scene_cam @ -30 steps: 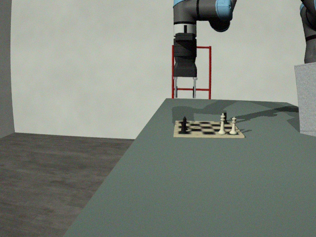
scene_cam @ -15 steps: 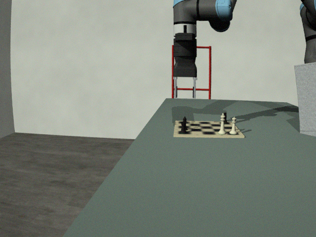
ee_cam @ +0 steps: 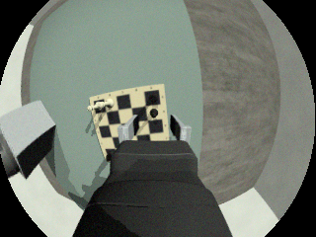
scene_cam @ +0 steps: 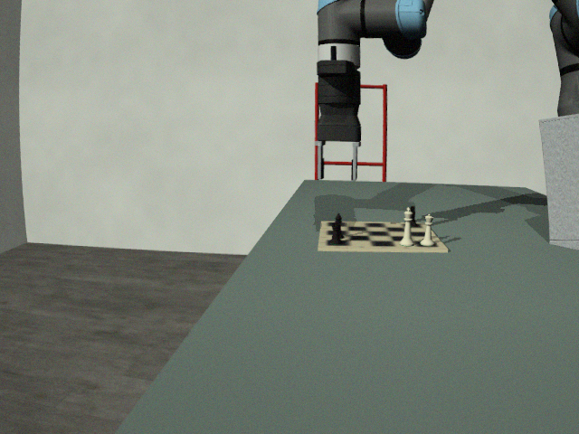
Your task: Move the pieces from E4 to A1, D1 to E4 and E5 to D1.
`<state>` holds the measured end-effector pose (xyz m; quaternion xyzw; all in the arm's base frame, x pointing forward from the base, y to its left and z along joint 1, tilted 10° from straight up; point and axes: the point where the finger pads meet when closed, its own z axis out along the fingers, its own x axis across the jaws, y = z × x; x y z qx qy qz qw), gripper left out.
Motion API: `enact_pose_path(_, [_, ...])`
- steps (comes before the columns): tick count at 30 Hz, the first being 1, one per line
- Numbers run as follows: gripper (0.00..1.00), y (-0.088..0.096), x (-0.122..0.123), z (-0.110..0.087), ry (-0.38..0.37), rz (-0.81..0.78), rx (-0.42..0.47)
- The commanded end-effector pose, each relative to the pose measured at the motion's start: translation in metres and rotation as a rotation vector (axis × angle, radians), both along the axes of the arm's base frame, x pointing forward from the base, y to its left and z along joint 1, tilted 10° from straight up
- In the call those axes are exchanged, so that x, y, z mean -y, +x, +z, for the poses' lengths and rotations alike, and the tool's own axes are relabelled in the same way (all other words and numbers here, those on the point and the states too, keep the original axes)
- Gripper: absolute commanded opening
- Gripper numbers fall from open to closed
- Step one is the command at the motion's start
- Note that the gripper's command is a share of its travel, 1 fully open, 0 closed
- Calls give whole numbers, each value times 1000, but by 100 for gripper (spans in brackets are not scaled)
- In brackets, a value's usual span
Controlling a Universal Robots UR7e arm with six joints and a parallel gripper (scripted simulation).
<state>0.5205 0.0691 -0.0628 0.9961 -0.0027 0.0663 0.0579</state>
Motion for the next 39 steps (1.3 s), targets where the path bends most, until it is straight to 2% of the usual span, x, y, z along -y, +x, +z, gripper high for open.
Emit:
enact_pose_path(1, [100,2,-3,0,10,-79,11])
enact_pose_path(6, [100,3,-4,0,19,-144,18])
enact_pose_path(21, [100,12,-15,-2,80,-599,72])
enact_pose_path(23, [100,12,-15,-2,80,-599,72])
enact_pose_path(38, [100,17,-21,-5,161,-1198,142])
enact_pose_path(39, [100,17,-21,-5,161,-1198,142])
